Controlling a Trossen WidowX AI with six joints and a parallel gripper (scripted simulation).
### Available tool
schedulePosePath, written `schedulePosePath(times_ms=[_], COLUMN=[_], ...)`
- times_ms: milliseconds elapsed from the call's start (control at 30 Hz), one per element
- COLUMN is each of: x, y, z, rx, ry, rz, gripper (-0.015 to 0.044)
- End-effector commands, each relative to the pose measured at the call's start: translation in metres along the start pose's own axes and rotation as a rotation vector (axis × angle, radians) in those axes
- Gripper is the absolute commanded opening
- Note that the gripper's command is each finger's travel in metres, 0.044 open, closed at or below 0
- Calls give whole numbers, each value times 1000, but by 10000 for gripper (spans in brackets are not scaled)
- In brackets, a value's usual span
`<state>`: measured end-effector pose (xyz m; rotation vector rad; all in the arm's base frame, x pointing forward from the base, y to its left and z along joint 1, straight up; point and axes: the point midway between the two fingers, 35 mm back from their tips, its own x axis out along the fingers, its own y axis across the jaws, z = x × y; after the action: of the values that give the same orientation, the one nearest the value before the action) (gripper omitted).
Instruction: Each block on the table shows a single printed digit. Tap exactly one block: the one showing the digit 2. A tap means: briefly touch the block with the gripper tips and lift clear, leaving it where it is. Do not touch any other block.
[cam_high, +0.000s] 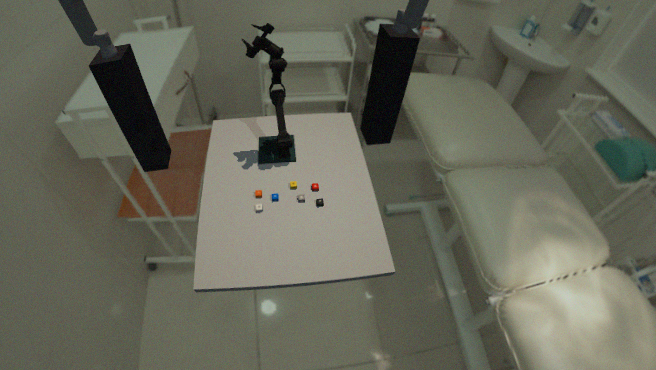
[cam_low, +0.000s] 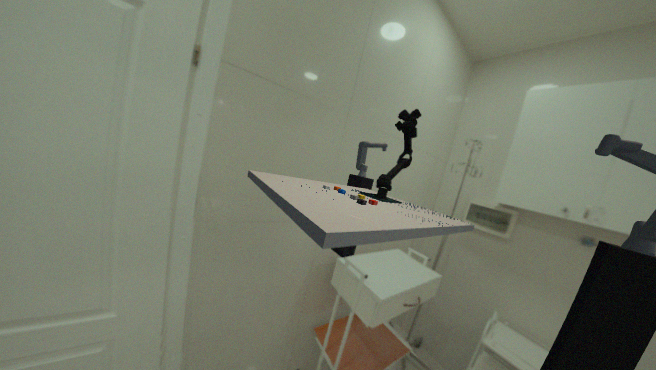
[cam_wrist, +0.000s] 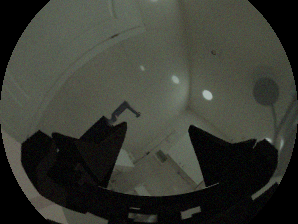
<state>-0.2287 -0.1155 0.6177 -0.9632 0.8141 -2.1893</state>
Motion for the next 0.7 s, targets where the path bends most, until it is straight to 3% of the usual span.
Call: schedulePosePath(times_ms=[0,100,333,667], x=[-1,-26,-79,-196], y=[-2,-27,-37,38], z=[4,68,172,327], rx=[-31,-464,-1097,-2040], ry=[-9,-120,-241,-324], rz=[-12,-189,-513,-1249], gripper=[400,400,400,400])
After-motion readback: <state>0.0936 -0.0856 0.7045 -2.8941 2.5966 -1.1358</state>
